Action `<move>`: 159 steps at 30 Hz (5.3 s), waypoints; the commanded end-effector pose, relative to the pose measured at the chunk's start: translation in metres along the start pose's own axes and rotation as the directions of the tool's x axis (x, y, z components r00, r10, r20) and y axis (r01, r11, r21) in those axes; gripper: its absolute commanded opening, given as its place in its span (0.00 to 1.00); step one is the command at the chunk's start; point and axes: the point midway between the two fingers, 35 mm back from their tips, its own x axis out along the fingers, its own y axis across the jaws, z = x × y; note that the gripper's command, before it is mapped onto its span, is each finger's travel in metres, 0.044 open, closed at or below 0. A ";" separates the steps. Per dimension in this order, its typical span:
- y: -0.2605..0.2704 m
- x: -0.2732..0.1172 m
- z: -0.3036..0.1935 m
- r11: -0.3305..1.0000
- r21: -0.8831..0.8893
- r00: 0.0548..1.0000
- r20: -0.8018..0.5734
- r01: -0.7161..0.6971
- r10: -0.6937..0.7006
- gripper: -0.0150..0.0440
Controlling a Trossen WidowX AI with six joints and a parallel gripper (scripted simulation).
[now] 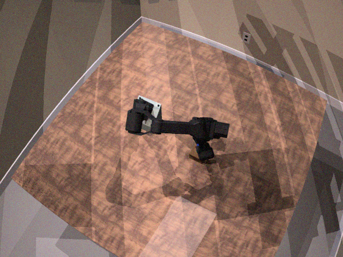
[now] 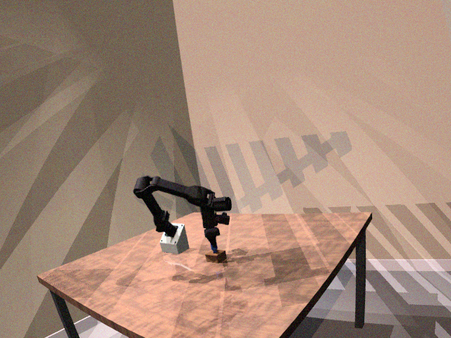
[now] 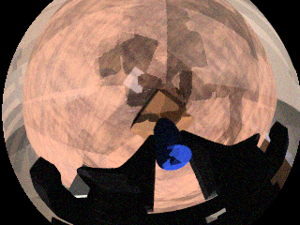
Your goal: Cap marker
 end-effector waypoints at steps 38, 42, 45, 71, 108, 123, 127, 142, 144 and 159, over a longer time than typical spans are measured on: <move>0.000 0.001 0.000 1.000 -0.005 1.000 -0.003 0.003 -0.003 0.25; 0.000 0.000 0.000 1.000 0.000 1.000 0.000 0.000 0.000 0.43; 0.000 0.000 0.000 1.000 0.000 1.000 0.000 0.000 0.000 0.57; 0.001 -0.072 0.000 0.974 0.227 1.000 0.000 -0.002 0.002 0.82; 0.001 -0.046 0.000 0.733 0.681 1.000 -0.002 0.002 -0.001 0.25; 0.000 -0.024 0.000 0.732 0.681 1.000 -0.003 0.003 -0.002 0.25; 0.000 -0.029 0.002 0.730 0.684 1.000 0.008 -0.003 -0.003 0.25; 0.001 -0.118 0.002 0.732 0.681 1.000 0.007 -0.006 0.002 0.25; 0.001 -0.118 0.002 0.732 0.681 1.000 0.007 -0.006 0.002 0.30; 0.001 -0.118 0.002 0.732 0.681 1.000 0.007 -0.006 0.002 0.97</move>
